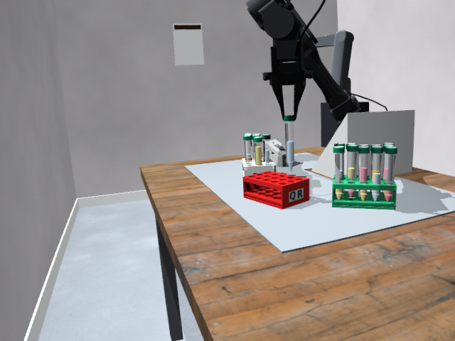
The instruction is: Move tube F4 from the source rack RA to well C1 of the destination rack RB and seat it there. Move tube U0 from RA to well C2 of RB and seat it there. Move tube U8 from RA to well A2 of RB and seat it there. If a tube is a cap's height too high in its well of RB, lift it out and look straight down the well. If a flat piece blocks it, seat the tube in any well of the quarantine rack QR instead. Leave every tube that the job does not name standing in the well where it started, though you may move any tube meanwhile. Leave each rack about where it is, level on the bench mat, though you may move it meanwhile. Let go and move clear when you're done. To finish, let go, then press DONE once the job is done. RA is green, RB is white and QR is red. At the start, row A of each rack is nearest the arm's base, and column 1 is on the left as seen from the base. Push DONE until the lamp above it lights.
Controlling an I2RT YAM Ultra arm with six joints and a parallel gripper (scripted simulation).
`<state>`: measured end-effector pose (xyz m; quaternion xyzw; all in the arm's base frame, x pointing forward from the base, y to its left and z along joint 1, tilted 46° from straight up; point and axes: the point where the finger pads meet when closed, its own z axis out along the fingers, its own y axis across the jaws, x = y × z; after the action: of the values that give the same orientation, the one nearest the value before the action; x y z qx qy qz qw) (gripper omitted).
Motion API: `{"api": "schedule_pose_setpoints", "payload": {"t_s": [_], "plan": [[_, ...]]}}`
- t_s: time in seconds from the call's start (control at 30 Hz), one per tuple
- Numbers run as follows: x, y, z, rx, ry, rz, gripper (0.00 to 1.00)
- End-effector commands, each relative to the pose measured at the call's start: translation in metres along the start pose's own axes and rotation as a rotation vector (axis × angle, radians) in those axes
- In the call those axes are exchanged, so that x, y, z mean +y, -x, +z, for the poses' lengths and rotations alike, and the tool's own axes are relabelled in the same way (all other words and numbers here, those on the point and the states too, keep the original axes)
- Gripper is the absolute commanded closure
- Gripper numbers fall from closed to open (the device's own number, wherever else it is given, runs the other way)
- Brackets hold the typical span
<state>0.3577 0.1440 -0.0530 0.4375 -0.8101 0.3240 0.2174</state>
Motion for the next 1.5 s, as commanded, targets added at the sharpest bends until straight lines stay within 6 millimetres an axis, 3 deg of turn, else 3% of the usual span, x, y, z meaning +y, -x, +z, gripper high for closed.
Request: {"api": "schedule_pose_setpoints", "payload": {"t_s": [0.0, 0.37, 0.87, 1.17, 1.33, 1.47], "plan": [[-0.006, -0.004, -0.017, -0.028, -0.017, 0.005, 1.00], [0.000, -0.008, -0.008, 0.001, -0.015, -0.021, 1.00], [0.002, 0.002, 0.006, 0.004, -0.011, -0.016, 1.00], [-0.004, 0.009, -0.003, -0.034, -0.022, 0.004, 1.00], [-0.003, 0.011, 0.006, -0.017, -0.015, -0.001, 1.00], [-0.006, 0.011, 0.001, -0.032, -0.022, 0.004, 1.00]]}}
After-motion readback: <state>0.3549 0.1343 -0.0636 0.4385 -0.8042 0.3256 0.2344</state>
